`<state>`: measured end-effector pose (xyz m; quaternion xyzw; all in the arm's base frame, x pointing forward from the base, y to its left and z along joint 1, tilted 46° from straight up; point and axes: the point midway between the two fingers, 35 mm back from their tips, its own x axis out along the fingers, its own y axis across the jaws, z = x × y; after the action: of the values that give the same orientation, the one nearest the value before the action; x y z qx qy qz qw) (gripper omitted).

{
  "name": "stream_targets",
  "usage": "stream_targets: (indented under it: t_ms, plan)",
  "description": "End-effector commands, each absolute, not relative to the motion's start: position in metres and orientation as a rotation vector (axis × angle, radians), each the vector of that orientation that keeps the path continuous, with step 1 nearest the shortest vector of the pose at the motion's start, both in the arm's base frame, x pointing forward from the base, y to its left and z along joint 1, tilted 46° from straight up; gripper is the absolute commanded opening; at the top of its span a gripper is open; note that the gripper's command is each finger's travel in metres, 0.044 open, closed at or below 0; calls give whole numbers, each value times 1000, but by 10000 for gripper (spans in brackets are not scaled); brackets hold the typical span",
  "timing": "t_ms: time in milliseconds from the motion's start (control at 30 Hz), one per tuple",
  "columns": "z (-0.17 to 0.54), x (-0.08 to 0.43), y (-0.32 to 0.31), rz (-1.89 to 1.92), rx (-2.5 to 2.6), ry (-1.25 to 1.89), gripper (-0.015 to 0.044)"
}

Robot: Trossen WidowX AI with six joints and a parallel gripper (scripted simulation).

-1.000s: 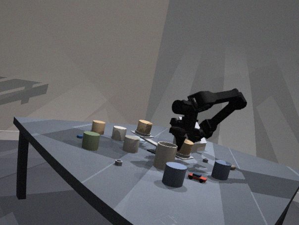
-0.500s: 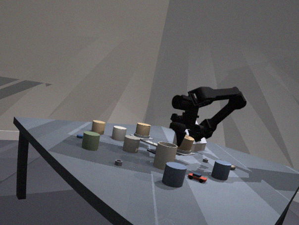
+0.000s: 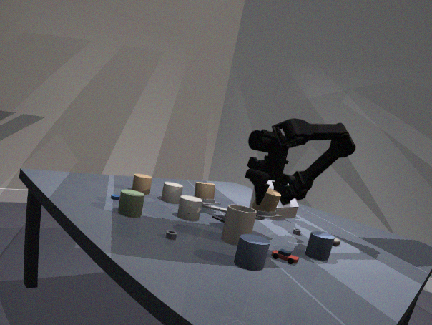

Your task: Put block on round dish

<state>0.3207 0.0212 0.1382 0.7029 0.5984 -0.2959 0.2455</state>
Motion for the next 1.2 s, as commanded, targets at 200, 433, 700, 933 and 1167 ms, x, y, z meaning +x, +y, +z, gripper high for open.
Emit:
stream_targets:
  t_ms: [200, 433, 700, 933, 1167]
  plan:
    - [153, 324, 11, -786, 1939, 1613, 0]
    - [159, 323, 4, -792, 1948, 1606, 0]
    - [166, 321, -3, -799, 1958, 1599, 0]
    - [173, 319, -9, -805, 1967, 1593, 0]
    - [179, 317, -15, -811, 1976, 1587, 0]
